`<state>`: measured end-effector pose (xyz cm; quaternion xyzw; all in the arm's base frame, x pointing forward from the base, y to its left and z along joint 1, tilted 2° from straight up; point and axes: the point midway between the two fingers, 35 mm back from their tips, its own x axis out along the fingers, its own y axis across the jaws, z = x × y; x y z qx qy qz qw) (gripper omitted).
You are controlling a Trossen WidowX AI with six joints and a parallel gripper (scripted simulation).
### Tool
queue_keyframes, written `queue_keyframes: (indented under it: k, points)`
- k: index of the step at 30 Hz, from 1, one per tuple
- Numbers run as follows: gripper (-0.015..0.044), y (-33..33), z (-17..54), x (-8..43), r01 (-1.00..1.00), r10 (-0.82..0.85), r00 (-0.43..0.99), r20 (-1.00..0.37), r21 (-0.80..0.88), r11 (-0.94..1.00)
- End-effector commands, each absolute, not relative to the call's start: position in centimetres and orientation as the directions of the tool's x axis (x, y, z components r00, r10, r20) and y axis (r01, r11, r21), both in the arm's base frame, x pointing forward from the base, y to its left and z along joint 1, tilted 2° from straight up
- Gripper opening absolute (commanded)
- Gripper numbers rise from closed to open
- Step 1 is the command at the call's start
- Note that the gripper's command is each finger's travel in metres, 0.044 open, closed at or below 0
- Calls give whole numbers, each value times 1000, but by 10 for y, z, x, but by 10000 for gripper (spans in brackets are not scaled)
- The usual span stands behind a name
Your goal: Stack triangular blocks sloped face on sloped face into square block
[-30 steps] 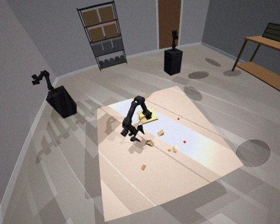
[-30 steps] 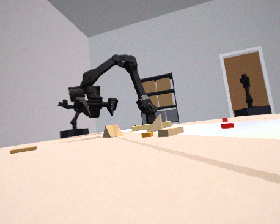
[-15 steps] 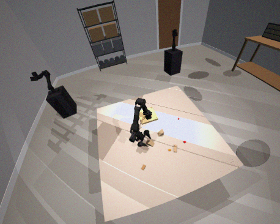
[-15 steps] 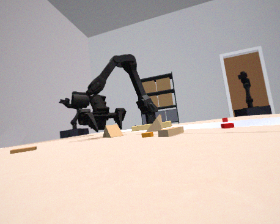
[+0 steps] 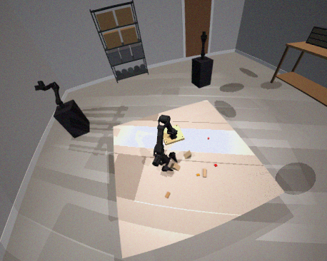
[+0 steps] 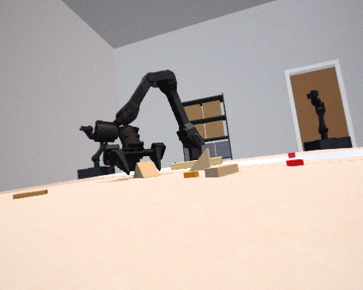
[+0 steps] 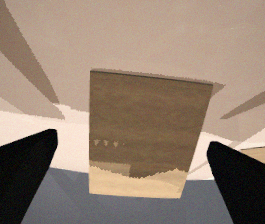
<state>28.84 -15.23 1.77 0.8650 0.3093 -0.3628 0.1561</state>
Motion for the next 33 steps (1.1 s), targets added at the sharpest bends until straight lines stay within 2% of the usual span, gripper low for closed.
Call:
queue_keyframes:
  k: [1,11,20,27,33]
  points:
    - [440,-151,15,288,647,427,544,-723,38,-761]
    - [440,-151,15,288,647,427,544,-723,38,-761]
    - [204,-152,17,288,648,423,544,-724,43,-760]
    - [157,-152,17,288,648,423,544,-724,43,-760]
    - [0,-152,23,289,648,423,544,-724,43,-760]
